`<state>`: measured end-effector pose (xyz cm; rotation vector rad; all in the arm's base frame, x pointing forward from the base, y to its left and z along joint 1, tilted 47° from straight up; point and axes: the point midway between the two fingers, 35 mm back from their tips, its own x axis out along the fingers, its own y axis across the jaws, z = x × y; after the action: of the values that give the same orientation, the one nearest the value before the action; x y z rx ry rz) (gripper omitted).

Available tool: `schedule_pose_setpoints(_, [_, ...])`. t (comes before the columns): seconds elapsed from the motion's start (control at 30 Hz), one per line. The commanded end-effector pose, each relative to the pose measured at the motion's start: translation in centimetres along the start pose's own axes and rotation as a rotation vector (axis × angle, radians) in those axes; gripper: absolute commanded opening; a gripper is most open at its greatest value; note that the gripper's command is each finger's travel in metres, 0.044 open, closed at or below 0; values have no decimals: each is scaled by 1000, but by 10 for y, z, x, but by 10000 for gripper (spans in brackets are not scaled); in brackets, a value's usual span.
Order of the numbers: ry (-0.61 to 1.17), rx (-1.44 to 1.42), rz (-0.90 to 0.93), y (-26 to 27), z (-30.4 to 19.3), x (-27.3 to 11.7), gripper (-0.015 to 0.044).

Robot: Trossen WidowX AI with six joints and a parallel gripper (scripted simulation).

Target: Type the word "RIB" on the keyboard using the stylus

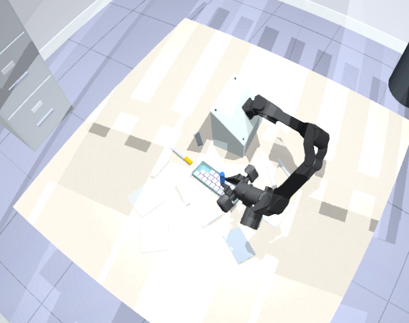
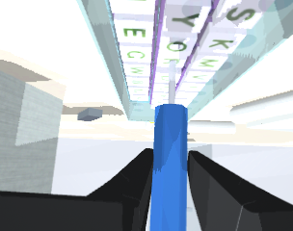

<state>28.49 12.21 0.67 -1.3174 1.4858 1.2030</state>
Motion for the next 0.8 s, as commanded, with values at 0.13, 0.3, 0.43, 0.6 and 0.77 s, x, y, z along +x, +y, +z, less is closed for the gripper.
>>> schedule_pose_setpoints(0.13, [-3,1,1,0,-20,-12,81])
schedule_pose_setpoints(0.3, [-2,1,1,0,-33,-19,81])
schedule_pose_setpoints(0.43, [-6,13,0,-1,-30,-17,71])
schedule_pose_setpoints(0.6, [-6,12,0,-1,-30,-18,18])
schedule_pose_setpoints(0.77, [-5,7,2,6,-21,-37,0])
